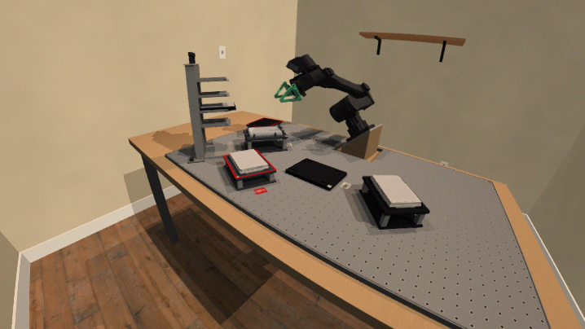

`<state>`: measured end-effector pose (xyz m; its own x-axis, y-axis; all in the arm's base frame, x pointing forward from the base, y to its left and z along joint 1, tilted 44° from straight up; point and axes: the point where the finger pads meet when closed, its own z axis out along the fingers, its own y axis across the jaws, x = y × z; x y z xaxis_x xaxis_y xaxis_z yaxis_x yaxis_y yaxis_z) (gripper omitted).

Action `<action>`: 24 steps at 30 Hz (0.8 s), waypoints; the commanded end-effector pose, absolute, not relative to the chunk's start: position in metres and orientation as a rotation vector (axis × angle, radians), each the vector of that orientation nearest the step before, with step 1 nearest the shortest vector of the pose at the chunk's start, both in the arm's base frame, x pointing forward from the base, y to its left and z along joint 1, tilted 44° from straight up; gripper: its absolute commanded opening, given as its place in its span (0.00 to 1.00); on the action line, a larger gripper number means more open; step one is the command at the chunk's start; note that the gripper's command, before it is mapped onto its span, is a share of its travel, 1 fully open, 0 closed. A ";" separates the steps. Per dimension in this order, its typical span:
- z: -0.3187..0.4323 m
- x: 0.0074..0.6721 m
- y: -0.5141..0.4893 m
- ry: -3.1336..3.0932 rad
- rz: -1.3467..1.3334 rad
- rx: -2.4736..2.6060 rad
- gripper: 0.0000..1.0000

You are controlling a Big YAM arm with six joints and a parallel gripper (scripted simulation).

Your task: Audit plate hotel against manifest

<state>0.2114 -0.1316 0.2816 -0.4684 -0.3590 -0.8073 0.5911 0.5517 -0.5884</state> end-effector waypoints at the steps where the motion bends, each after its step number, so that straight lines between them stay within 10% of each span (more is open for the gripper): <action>1: 0.297 0.216 -0.122 1.724 -1.089 0.183 1.00; 24: 0.331 0.226 -0.089 1.763 -1.089 0.163 1.00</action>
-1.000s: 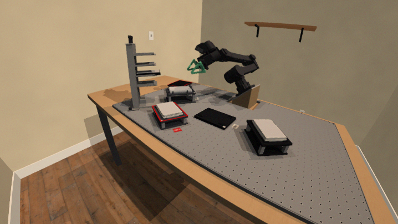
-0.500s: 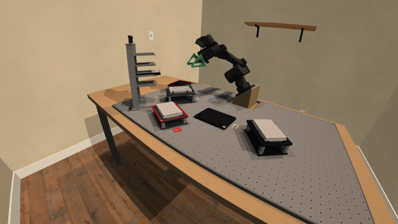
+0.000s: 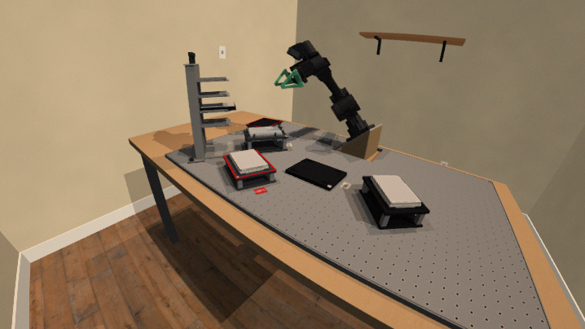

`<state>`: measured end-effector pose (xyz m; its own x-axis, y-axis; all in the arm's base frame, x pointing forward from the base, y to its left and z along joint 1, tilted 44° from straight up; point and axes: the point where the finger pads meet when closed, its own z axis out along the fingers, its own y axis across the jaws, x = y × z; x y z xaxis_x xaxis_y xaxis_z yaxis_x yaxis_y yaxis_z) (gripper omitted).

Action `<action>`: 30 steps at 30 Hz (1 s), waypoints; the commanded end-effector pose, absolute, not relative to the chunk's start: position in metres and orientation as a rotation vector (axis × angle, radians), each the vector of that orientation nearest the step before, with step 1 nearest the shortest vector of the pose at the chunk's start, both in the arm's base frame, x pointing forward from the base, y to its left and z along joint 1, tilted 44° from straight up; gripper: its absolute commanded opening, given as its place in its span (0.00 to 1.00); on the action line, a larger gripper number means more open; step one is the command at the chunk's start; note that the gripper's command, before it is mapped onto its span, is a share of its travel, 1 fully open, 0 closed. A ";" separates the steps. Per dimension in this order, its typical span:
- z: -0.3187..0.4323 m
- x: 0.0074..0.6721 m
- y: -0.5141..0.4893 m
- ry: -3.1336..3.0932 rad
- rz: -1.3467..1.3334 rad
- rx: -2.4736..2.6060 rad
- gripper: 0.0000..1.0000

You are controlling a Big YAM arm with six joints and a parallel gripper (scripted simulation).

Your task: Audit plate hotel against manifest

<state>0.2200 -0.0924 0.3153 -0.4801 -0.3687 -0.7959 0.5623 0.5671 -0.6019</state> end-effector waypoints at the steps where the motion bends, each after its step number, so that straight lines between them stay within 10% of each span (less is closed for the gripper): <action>1: 0.330 0.228 -0.088 1.782 -1.095 0.150 1.00; 30: 0.289 0.308 -0.054 2.282 -1.187 -0.306 1.00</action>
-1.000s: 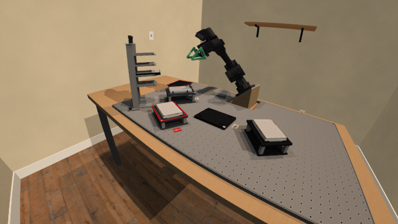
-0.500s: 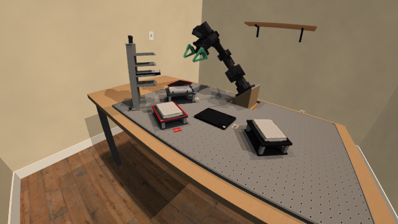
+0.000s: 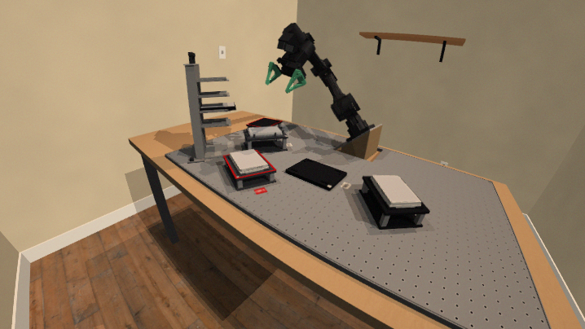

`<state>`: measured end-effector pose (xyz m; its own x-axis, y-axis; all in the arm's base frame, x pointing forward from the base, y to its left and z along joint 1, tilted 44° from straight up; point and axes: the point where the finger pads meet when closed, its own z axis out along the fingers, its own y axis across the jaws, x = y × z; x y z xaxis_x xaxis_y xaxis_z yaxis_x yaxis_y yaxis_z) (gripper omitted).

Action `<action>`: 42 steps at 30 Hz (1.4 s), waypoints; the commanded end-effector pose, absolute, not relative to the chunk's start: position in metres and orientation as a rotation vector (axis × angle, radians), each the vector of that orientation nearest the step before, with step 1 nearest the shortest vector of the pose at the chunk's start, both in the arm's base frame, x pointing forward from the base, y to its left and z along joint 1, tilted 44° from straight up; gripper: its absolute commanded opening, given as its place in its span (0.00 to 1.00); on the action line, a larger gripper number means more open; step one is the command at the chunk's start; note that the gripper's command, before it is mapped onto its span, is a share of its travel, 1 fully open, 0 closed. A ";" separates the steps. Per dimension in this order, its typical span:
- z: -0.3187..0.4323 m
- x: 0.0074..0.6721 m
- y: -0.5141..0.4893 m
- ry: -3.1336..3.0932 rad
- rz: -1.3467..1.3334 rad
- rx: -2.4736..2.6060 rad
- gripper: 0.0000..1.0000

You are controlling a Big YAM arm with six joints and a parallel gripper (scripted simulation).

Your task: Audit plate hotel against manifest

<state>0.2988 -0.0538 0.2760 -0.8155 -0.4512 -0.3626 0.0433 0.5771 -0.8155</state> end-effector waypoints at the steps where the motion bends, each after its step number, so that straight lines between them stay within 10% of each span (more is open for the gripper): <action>1: 0.289 0.308 -0.054 2.282 -1.187 -0.306 1.00; 42: 0.245 0.380 -0.022 2.849 -1.175 -1.148 1.00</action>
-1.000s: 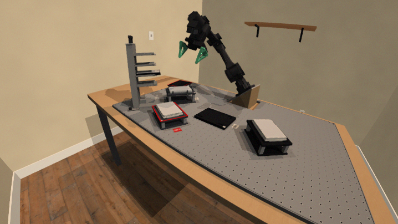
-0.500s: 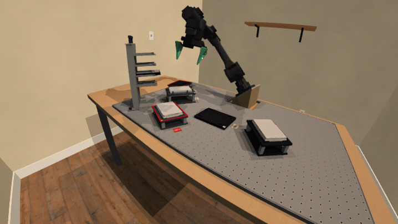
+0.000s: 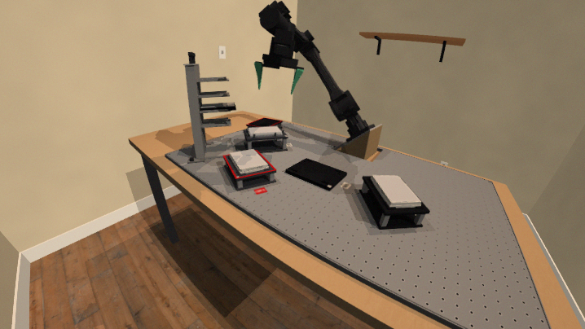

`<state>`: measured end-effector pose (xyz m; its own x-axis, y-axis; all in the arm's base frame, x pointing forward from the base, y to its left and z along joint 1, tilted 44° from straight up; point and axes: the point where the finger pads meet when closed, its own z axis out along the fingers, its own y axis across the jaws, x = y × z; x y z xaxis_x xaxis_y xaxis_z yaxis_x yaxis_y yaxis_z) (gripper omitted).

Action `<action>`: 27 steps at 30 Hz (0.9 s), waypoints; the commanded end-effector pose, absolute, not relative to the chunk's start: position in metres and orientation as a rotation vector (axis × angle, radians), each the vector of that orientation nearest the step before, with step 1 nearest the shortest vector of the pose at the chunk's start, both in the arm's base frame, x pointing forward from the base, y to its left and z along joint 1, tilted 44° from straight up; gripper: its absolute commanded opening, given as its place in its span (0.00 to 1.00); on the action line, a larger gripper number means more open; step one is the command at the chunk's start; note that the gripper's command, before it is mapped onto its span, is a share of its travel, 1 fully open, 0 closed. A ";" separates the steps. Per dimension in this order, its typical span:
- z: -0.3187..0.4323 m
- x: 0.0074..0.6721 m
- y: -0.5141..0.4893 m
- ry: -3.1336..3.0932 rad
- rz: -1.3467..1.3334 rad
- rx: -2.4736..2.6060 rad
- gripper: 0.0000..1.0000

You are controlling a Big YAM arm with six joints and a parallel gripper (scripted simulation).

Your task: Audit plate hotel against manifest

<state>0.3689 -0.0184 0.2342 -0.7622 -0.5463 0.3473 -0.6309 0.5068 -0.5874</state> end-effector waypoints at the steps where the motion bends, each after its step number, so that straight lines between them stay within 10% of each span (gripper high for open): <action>1: 0.245 0.380 -0.022 -2.575 1.054 1.056 1.00; 27: 0.203 0.366 -0.056 -2.341 0.885 1.158 1.00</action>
